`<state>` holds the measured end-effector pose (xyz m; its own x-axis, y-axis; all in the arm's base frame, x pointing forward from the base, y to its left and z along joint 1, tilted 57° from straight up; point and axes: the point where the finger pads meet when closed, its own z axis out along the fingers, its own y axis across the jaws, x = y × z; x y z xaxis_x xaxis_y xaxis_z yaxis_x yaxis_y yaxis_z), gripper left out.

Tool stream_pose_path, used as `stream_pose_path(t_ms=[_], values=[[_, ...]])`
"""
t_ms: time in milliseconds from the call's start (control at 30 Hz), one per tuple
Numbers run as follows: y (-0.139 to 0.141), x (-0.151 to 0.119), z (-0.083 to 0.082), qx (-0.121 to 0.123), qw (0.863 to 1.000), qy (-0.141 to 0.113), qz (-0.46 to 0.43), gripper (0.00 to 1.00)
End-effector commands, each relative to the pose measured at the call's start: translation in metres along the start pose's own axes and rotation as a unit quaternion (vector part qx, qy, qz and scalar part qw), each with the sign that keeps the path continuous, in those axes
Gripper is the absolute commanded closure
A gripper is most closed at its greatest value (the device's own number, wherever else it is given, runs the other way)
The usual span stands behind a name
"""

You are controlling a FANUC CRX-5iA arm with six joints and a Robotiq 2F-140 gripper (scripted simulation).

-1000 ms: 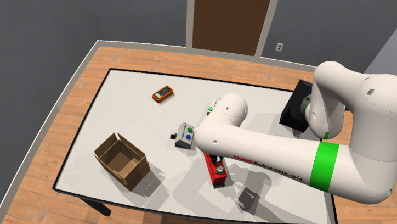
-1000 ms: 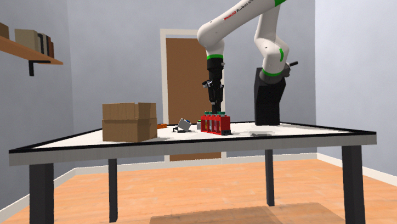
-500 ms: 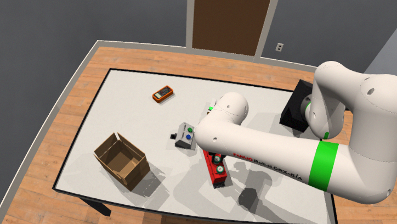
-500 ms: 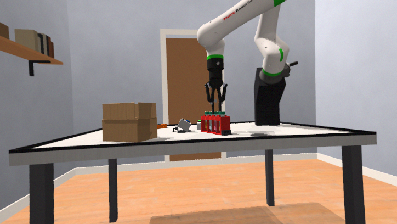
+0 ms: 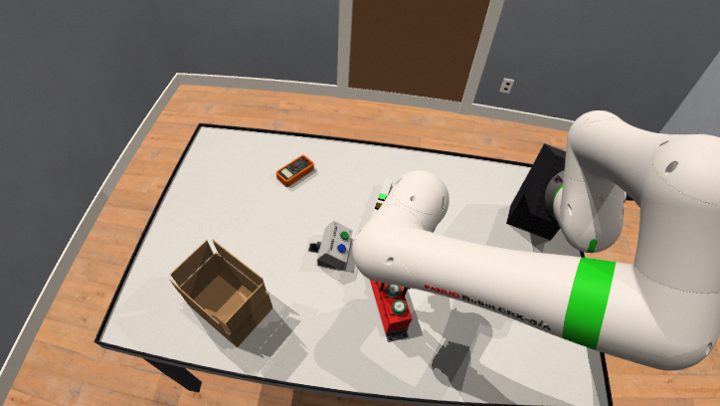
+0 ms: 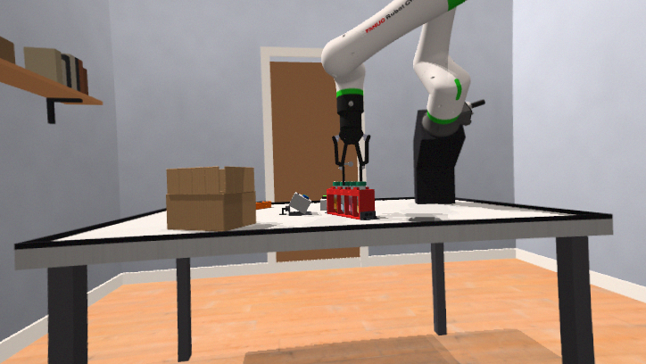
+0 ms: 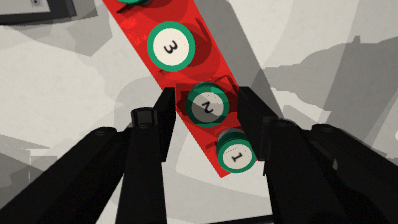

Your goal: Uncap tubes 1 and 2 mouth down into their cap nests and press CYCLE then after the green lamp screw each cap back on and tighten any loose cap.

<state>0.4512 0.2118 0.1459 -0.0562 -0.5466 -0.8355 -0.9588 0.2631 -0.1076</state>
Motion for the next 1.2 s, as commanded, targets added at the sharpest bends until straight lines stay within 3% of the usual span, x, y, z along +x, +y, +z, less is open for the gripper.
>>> stream_pose_path(t_ms=[0,133,267,400,467,600,767,1067,1100,1167], values=[[-0.0005,0.0001,-0.0006,0.001,1.000,0.000,0.000,0.59],[-0.0005,0.0001,-0.0006,0.001,1.000,0.000,0.000,0.59],[-0.0005,0.0001,-0.0011,0.000,0.989,0.000,-0.147,0.59],[-0.0005,0.0001,-0.0011,0.000,0.985,0.000,-0.175,0.59],[-0.0005,0.0001,-0.0011,0.000,0.964,0.000,-0.266,0.59],[-0.0005,0.0001,-0.0011,0.000,0.936,0.001,-0.352,0.59],[-0.0004,0.0001,-0.0011,0.000,0.885,0.001,-0.465,0.59],[-0.0005,0.0000,-0.0010,0.000,0.882,0.000,-0.472,0.59],[-0.0005,0.0000,-0.0010,0.000,0.882,0.000,-0.472,0.70],[-0.0004,0.0001,-0.0010,0.000,0.882,0.001,-0.471,0.70]])
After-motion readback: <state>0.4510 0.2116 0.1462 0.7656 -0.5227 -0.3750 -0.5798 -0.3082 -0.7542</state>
